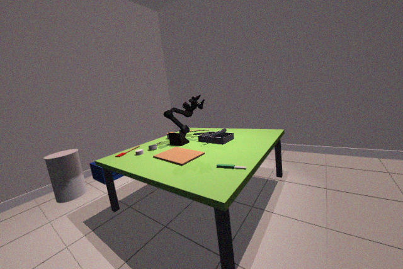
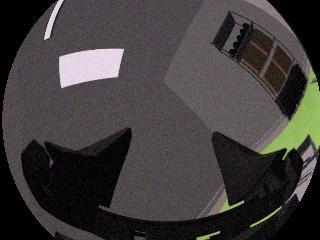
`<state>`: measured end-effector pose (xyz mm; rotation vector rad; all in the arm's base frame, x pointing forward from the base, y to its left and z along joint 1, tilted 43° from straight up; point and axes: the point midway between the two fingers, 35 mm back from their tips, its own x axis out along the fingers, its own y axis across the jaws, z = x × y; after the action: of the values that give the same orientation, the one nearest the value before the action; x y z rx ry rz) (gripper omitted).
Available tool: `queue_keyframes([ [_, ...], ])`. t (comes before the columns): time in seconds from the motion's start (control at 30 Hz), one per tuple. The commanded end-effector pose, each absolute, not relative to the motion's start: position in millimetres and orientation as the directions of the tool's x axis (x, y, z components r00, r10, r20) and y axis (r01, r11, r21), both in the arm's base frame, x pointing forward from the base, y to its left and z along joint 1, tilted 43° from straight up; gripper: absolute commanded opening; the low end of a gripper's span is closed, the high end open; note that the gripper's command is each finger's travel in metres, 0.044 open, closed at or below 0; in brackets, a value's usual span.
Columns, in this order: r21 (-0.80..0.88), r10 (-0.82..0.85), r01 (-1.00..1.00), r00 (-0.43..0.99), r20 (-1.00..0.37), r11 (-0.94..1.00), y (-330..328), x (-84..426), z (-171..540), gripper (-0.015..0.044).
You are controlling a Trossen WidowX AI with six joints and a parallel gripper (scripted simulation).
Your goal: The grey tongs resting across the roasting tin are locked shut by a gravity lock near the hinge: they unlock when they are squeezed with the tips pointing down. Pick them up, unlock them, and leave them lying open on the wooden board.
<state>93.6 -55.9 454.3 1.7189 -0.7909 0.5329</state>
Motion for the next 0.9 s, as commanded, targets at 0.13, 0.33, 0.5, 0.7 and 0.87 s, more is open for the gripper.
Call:
queue_keyframes([
  [0.13,0.656,-0.202,-0.748,0.661,0.722,-0.103,-43,94,464,0.0440],
  [0.33,0.656,-0.062,-0.753,0.653,0.755,0.053,4,106,487,0.0440],
  [0.5,0.670,0.095,-0.714,0.696,0.712,0.203,55,136,496,0.0440],
  [0.7,0.717,0.262,-0.608,0.794,0.549,0.341,105,190,481,0.0440],
  [0.87,0.782,0.337,-0.455,0.882,0.330,0.426,127,244,449,0.0440],
])
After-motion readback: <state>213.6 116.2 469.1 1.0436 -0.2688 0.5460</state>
